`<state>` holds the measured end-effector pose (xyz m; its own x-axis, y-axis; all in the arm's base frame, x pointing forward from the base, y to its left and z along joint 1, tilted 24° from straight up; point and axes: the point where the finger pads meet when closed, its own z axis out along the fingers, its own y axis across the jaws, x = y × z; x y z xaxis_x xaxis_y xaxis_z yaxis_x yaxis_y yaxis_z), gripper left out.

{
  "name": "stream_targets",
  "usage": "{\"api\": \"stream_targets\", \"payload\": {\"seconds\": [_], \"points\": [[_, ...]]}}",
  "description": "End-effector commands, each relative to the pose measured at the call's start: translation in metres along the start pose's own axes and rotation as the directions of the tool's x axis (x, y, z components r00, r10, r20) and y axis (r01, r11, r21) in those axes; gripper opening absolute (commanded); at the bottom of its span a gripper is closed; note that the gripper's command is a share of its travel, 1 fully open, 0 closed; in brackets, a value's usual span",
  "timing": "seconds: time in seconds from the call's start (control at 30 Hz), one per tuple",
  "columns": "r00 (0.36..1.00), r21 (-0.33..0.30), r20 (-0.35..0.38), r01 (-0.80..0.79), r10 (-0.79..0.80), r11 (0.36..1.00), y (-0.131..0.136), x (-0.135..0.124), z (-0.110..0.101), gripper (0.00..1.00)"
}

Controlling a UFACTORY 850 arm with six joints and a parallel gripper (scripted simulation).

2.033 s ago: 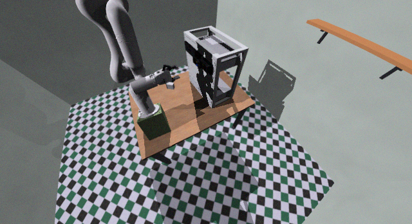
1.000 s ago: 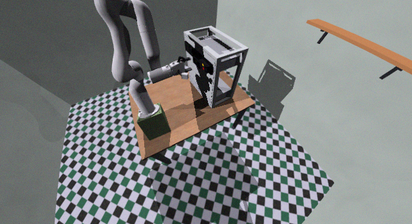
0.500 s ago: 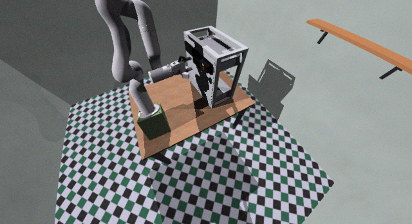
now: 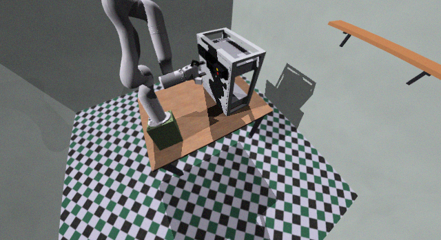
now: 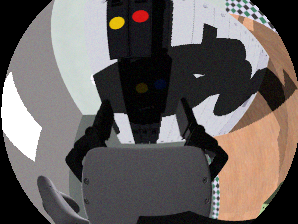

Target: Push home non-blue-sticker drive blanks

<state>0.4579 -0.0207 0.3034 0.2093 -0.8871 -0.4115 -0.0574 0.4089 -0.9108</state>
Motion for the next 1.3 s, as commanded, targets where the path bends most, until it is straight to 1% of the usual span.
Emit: {"api": "stream_targets", "payload": {"seconds": [0.0,0.9,1.1,1.27], "points": [[1.000,0.001,0.000,0.001,-0.001,1.000,-0.001,0.000,0.000,1.00],[1.000,0.001,0.000,0.001,-0.001,1.000,-0.001,0.001,0.000,1.00],[1.000,0.001,0.000,0.001,-0.001,1.000,-0.002,0.006,0.000,1.00],[1.000,0.001,0.000,0.001,-0.001,1.000,-0.007,0.022,0.000,1.00]]}}
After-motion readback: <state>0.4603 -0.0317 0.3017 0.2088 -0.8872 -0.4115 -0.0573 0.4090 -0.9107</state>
